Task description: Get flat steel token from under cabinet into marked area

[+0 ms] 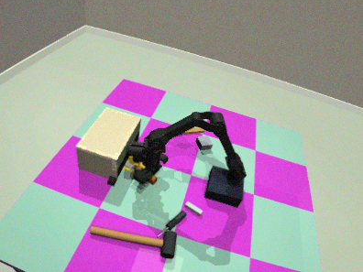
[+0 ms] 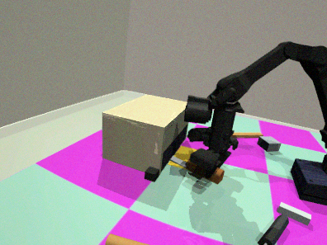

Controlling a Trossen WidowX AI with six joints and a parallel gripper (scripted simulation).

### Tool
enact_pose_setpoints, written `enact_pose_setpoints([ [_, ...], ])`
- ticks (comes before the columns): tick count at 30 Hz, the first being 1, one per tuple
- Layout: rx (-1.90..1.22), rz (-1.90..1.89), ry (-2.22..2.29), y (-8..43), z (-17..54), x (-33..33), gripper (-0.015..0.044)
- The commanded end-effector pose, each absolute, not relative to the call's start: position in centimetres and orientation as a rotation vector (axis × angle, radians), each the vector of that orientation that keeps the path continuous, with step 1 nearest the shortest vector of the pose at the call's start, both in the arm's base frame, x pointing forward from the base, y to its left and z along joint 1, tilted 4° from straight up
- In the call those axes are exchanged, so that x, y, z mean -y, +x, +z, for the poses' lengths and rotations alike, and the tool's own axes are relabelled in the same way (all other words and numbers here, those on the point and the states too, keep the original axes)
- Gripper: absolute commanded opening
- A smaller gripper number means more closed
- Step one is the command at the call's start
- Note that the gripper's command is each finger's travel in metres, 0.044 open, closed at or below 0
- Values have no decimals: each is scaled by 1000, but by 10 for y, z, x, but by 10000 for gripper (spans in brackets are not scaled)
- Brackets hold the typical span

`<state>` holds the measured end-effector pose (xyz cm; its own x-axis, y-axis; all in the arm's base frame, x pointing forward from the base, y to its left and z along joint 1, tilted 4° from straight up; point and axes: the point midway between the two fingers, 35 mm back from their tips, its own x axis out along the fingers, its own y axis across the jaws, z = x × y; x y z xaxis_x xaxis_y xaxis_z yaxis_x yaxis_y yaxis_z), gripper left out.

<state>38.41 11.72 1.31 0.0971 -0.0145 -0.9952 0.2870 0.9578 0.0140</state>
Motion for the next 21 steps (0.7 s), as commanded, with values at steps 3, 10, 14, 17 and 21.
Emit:
enact_pose_setpoints([
  [3, -1461, -230, 228, 376, 11, -120, 0],
  [10, -1462, -230, 228, 369, 10, -122, 0],
  [14, -1462, -230, 229, 365, 10, -124, 0],
  [17, -1462, -230, 229, 361, 9, -125, 0],
  [21, -1463, -230, 229, 357, 9, -126, 0],
])
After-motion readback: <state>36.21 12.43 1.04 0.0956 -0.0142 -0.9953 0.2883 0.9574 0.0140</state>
